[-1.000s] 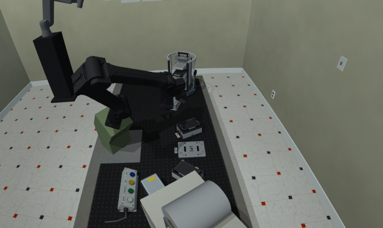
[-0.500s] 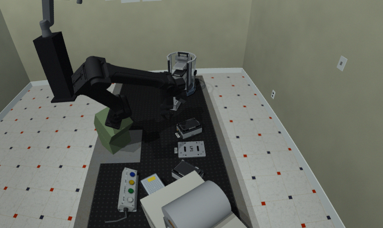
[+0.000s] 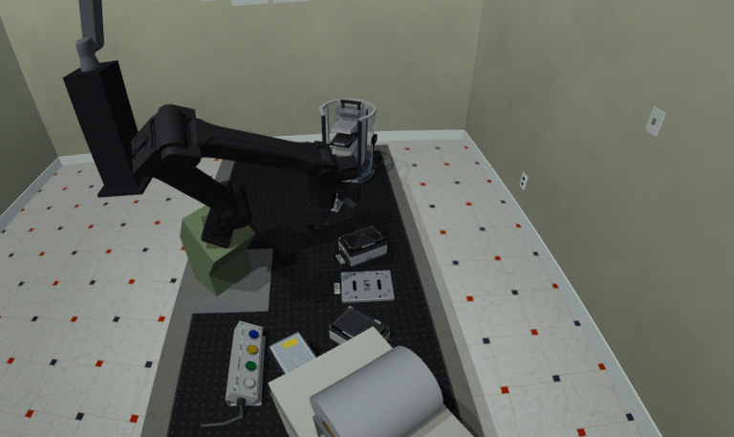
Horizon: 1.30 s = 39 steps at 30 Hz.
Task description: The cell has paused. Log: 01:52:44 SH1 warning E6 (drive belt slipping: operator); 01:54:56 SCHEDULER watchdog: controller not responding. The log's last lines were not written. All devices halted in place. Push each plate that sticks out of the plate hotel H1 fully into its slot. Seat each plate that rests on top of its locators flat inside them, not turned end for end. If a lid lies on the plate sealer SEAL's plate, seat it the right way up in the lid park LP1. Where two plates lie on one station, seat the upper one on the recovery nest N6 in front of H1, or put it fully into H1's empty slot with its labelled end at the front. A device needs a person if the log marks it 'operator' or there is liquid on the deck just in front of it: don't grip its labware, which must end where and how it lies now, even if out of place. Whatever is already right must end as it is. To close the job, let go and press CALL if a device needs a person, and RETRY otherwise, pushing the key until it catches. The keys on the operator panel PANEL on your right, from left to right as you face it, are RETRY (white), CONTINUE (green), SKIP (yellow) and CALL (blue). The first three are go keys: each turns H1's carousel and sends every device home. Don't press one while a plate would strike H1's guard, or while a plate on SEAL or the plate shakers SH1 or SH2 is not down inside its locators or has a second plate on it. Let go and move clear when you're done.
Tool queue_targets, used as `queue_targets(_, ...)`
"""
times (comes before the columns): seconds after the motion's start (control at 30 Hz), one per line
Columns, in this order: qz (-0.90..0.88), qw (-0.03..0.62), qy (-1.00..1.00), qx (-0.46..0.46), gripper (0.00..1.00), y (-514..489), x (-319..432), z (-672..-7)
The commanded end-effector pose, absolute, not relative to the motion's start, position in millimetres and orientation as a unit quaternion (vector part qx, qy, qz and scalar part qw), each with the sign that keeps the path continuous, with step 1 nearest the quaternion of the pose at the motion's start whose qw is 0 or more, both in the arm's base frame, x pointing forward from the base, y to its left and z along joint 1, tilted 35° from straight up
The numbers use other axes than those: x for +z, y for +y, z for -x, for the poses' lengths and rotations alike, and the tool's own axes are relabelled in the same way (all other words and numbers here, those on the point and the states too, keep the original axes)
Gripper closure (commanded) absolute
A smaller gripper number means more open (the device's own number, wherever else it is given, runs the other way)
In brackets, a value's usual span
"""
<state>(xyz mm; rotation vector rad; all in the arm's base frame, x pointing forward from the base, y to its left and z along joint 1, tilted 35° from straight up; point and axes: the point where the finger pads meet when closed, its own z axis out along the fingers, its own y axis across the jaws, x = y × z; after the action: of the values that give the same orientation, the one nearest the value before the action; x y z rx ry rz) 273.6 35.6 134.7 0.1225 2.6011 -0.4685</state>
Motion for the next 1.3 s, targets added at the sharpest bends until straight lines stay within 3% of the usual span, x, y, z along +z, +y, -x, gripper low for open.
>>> queue_targets(0.0,-0.111,0.280,0.943,-0.145,0.00,33.1,159.7,-288.6)
queue_targets(0.87,-0.099,0.282,0.941,-0.156,0.00,-33.8,200.0,-307.4)
queue_targets(1.27,-0.247,0.299,0.915,-0.114,0.00,-66.8,209.1,-305.4)
